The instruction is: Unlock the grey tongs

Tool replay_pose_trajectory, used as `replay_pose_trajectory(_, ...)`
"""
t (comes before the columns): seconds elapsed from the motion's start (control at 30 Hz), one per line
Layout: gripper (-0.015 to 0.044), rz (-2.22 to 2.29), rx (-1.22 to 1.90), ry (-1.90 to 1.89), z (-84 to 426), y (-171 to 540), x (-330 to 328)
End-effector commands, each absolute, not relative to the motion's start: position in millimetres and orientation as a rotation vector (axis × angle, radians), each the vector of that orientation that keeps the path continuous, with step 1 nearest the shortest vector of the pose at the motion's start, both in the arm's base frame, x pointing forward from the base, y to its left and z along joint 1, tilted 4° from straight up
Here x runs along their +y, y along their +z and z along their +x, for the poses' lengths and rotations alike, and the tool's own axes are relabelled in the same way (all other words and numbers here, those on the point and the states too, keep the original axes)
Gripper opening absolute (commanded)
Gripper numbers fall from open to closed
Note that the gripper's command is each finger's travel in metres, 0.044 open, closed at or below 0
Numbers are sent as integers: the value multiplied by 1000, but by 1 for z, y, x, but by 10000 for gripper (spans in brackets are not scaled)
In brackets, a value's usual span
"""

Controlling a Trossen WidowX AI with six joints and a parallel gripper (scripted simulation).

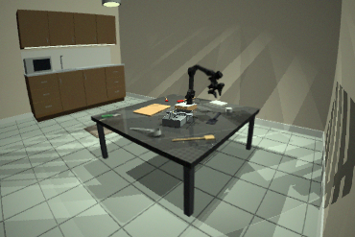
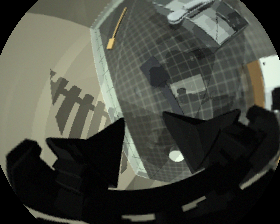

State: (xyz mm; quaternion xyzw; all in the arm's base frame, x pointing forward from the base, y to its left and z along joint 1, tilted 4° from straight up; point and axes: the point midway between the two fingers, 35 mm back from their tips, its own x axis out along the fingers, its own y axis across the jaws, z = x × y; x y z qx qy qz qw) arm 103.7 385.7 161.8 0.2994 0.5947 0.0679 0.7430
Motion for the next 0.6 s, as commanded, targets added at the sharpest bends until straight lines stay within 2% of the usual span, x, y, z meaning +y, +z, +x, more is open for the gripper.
replay_pose_trajectory(0.0, 260, 707, 1268, 34, 151, 148, 359)
replay_pose_trajectory(0.3, 260, 939, 1159, -290, 270, 110, 263)
replay_pose_trajectory(0.57, 260, 1168, 1014, -586, 334, 77, 140)
